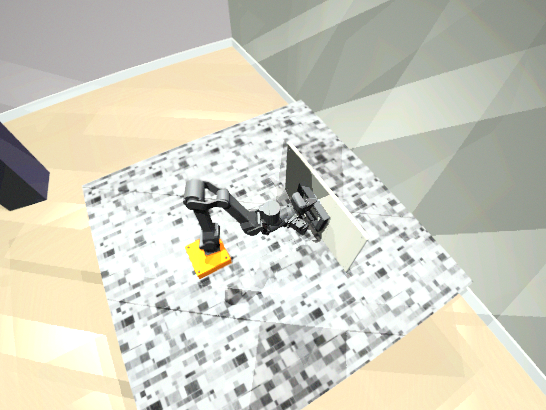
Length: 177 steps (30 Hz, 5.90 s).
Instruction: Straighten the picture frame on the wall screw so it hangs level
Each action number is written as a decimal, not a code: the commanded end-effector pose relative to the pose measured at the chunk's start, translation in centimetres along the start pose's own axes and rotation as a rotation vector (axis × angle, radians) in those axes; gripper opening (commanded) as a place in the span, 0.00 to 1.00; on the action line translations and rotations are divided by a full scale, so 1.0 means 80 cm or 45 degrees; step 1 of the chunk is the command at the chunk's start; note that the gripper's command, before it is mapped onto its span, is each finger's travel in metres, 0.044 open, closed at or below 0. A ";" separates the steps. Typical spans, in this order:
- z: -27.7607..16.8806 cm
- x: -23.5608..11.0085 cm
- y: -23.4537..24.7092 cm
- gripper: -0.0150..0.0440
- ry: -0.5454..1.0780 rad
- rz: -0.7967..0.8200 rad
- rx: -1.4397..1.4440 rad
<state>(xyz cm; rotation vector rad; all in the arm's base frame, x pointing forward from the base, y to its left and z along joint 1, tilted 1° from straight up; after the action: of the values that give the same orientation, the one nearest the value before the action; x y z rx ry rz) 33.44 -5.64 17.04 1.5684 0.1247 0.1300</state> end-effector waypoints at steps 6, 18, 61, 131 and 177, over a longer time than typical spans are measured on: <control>0.001 0.000 0.004 0.25 -0.003 0.009 0.002; 0.001 0.000 0.006 0.25 -0.003 0.009 0.002; 0.002 0.000 0.013 0.25 -0.003 0.009 0.002; 0.003 0.000 0.021 0.25 -0.003 0.009 0.001; 0.003 0.000 0.019 0.25 -0.003 0.009 0.002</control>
<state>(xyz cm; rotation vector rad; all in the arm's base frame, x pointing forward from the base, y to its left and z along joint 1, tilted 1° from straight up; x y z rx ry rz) 33.39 -5.85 18.16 1.5732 0.1294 0.1188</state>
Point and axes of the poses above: the point midway between the two fingers, 35 mm back from their tips, its own x axis out along the fingers, its own y axis across the jaws, z = x × y, the point moved 5 cm from there along -x, back along the fingers, and after that the axes turned 8 degrees about -x, right-handed, at the moved point
